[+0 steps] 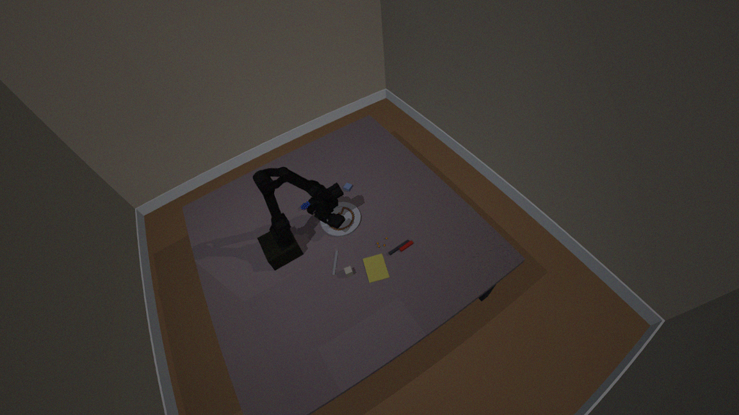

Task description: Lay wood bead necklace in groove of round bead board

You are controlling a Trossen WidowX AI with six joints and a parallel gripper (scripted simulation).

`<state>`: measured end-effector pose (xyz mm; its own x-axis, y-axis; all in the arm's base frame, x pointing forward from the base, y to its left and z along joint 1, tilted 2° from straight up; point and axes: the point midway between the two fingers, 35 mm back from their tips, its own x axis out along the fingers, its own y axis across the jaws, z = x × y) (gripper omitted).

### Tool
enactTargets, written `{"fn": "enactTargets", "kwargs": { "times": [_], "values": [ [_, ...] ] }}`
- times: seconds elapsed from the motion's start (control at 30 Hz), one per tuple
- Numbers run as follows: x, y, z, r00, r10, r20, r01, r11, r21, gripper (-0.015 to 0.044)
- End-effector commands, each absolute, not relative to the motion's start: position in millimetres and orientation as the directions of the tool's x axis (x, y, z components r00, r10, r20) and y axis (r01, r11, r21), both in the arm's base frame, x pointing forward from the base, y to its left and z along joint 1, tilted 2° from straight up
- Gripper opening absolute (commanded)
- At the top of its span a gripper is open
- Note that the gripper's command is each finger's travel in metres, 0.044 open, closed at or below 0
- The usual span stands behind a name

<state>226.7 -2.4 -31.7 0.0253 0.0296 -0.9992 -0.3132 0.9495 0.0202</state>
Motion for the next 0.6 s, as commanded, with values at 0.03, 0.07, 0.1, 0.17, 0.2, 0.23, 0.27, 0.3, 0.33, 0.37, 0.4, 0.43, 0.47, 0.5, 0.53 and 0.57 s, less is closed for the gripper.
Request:
{"fn": "enactTargets", "kwargs": {
  "times": [0.03,0.07,0.1,0.17,0.2,0.23,0.27,0.3,0.33,0.37,0.4,0.43,0.47,0.5,0.53,0.57],
  "values": [
    [226.8,-2.0,-31.4,0.026,0.033,-0.999,-0.313,0.949,0.023,0.0289],
    [226.8,-2.0,-31.4,0.026,0.033,-0.999,-0.313,0.949,0.023,0.0315],
    [226.8,-2.0,-31.1,0.026,0.033,-0.999,-0.313,0.949,0.023,0.0341],
    [226.1,-1.6,-28.4,0.024,0.036,-0.999,-0.310,0.950,0.026,0.0394],
    [225.9,-1.4,-27.3,0.024,0.037,-0.999,-0.309,0.951,0.028,0.0420],
    [226.3,-2.3,-29.8,0.024,0.031,-0.999,-0.313,0.950,0.022,0.0440],
    [226.3,-2.3,-28.6,0.024,0.034,-0.999,-0.311,0.950,0.025,0.0440],
    [226.2,-2.4,-27.4,0.024,0.036,-0.999,-0.309,0.951,0.027,0.0440],
    [226.2,-2.4,-27.0,0.023,0.037,-0.999,-0.309,0.951,0.028,0.0440],
    [226.2,-2.4,-27.0,0.023,0.037,-0.999,-0.309,0.951,0.028,0.0440],
    [226.2,-2.4,-27.0,0.023,0.037,-0.999,-0.309,0.951,0.028,0.0440],
    [226.2,-2.4,-27.0,0.023,0.037,-0.999,-0.309,0.951,0.028,0.0440],
    [226.2,-2.4,-27.0,0.023,0.037,-0.999,-0.309,0.951,0.028,0.0440],
    [226.2,-2.4,-27.0,0.023,0.037,-0.999,-0.309,0.951,0.028,0.0440],
    [226.2,-2.4,-27.0,0.023,0.037,-0.999,-0.309,0.951,0.028,0.0440],
    [226.2,-2.4,-27.0,0.023,0.037,-0.999,-0.309,0.951,0.028,0.0440]
  ]
}}
